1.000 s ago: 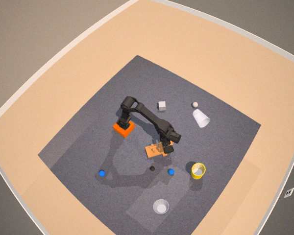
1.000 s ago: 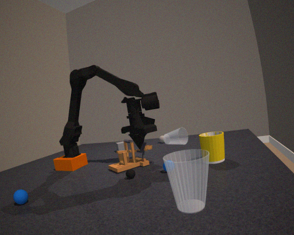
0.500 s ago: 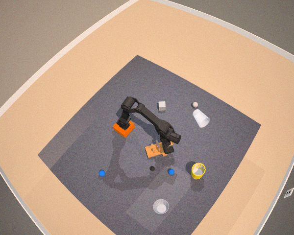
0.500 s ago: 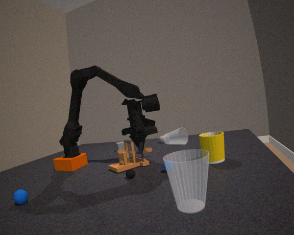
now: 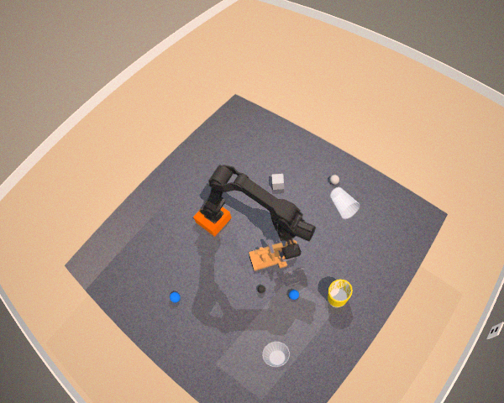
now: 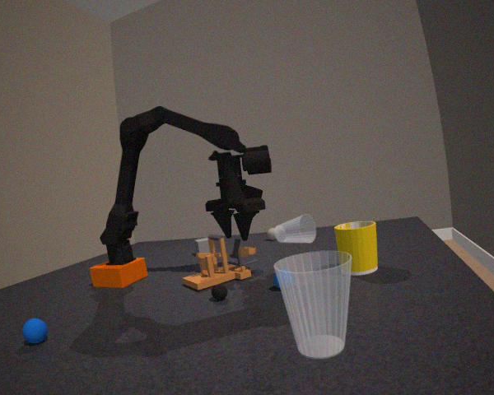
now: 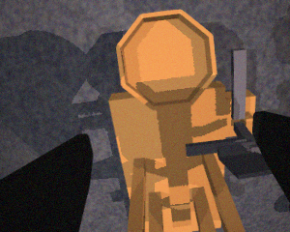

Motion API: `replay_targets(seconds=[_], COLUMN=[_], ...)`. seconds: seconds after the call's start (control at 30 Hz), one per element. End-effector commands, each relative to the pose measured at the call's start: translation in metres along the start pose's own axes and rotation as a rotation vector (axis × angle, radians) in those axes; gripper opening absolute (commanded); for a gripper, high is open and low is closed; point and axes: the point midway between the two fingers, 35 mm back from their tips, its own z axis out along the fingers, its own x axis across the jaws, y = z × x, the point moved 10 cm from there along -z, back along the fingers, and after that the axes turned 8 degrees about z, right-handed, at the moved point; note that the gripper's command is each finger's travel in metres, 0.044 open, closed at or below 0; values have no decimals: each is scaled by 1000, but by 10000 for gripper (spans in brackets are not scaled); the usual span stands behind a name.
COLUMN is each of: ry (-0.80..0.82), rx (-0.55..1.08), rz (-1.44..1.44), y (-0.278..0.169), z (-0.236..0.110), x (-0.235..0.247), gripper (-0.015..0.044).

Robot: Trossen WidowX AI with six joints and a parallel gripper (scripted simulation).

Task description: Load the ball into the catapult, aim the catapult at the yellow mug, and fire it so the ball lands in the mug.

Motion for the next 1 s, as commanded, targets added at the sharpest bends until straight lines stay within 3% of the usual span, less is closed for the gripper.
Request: replay_targets(seconds=[0.0, 0.13, 0.17, 0.2, 0.97], ry=[-25, -28, -28, -25, -11], rx=[-32, -38, -38, -35, -38], rz=[-4, -5, -5, 2, 773], y=[1, -4, -4, 0, -27], z=[-55, -93, -93, -71, -65], x=[0, 5, 5, 1, -7], gripper=[440, 440, 440, 440, 440])
